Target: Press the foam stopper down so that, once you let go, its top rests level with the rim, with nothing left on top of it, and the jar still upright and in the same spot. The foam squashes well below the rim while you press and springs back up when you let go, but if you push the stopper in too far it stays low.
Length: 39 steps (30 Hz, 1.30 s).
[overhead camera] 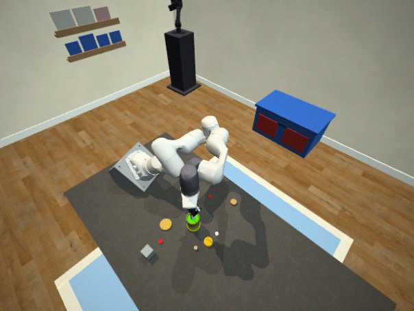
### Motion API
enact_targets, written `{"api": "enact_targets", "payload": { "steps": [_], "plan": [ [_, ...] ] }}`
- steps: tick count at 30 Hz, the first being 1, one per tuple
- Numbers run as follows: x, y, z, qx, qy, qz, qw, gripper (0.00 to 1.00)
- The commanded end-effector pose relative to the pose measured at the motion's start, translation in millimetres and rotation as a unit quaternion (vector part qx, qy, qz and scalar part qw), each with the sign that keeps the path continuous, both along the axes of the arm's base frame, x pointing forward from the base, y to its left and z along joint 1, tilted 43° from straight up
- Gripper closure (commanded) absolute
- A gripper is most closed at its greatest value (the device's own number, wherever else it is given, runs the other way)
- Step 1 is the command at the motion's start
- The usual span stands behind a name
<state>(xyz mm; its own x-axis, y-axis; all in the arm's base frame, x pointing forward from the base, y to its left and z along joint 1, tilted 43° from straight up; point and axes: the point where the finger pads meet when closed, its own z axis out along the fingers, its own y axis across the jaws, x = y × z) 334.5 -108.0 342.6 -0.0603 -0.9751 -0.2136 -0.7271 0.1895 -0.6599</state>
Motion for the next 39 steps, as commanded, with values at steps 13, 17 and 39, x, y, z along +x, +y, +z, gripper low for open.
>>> {"api": "enact_targets", "payload": {
  "steps": [13,17,39],
  "plan": [
    [-0.8,5,-5.7,0.010,0.006,0.003,1.000,1.00],
    [-1.4,5,-5.0,0.010,0.006,0.003,1.000,1.00],
    [-29.5,-6,30.6,0.010,0.006,0.003,1.000,1.00]
  ]
}}
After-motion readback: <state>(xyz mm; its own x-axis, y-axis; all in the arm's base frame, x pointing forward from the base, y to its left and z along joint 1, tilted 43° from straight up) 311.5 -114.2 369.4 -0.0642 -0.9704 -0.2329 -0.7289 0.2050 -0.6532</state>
